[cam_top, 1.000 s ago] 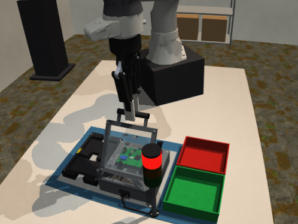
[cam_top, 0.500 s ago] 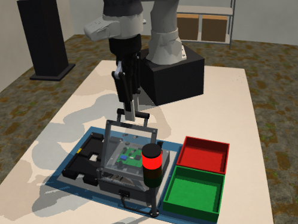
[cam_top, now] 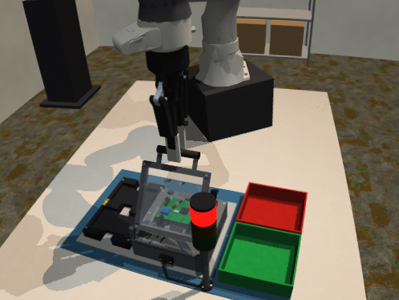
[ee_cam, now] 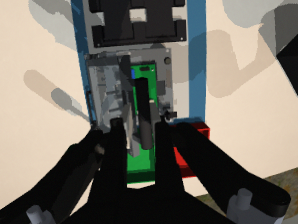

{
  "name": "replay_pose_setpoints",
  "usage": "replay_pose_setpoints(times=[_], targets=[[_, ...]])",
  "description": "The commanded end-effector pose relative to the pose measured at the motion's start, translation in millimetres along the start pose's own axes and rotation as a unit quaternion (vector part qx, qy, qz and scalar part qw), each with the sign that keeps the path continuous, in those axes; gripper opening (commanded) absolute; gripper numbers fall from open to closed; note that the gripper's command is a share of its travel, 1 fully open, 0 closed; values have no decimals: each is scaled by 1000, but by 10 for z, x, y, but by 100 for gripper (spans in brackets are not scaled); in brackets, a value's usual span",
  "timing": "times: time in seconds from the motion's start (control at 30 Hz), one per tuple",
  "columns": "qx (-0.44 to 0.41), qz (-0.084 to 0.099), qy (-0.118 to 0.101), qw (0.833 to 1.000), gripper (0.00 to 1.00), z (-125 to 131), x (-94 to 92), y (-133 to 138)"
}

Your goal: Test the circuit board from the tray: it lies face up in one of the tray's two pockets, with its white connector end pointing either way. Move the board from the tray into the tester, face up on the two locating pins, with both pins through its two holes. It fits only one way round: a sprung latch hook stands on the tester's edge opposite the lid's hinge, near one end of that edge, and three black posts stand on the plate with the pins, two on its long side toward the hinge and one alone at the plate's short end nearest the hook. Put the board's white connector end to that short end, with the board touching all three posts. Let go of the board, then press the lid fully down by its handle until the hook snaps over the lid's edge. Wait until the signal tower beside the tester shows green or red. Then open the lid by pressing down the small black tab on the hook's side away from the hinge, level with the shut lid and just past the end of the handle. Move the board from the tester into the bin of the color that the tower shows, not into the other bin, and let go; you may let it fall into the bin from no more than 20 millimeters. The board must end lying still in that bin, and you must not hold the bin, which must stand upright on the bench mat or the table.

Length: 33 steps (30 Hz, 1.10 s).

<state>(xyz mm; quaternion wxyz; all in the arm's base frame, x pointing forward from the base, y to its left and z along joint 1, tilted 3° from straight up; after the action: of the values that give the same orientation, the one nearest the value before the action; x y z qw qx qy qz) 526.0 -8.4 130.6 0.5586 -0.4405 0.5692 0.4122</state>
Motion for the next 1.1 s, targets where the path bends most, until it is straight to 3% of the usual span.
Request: replay_pose_setpoints(times=[0.0,1.07], targets=[[-3,-9,-1,1000,16,15,-42,-57],[-3,-9,-1,1000,16,15,7,-18]])
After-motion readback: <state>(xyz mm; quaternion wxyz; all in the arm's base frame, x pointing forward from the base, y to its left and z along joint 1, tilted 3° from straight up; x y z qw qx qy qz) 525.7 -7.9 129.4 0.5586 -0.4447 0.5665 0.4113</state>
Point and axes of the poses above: the point where the finger pads meet when closed, its own x axis out along the fingers, its own y axis across the jaws, z = x × y, the point moved 3 cm from there along -x, back along the fingers, and after that the axes turned 9 degrees about x, right-handed, at the moved point
